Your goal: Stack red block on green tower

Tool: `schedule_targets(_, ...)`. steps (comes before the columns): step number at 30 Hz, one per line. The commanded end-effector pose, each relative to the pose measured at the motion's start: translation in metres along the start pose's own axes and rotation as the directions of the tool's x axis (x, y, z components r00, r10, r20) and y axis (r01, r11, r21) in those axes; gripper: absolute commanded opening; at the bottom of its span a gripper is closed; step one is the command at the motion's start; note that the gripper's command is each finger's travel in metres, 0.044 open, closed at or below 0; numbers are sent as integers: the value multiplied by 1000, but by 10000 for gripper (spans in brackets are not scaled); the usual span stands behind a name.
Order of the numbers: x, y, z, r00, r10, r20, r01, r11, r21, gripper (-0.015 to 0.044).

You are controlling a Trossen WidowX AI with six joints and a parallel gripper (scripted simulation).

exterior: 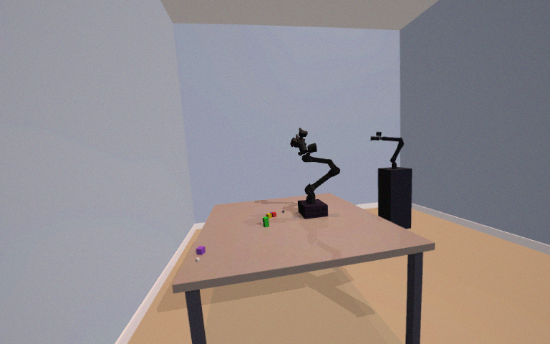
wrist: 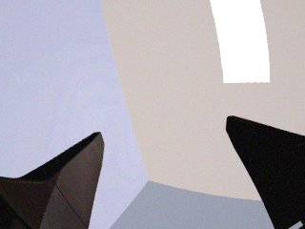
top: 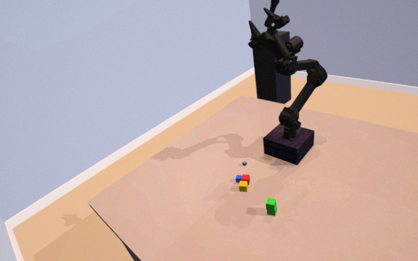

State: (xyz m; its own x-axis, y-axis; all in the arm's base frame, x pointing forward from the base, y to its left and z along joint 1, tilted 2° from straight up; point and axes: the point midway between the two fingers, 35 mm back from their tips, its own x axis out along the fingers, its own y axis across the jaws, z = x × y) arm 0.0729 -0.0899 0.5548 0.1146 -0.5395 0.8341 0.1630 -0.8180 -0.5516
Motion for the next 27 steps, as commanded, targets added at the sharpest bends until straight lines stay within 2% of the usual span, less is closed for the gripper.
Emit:
schedule_targets(1,0,1,3,1000,2,9,-2,1000,2,426)
schedule_targets(6,1,23,76,970,64,234,-77,996,47,440)
schedule_targets(10,-11,50,139,893,143,426,-191,979,70,440)
schedule_targets(15,-28,76,181,807,211,552,-296,953,69,440)
schedule_targets(21,-73,127,245,587,358,726,-528,849,8,440)
schedule_targets(27,-138,179,295,286,511,811,-751,645,-141,440)
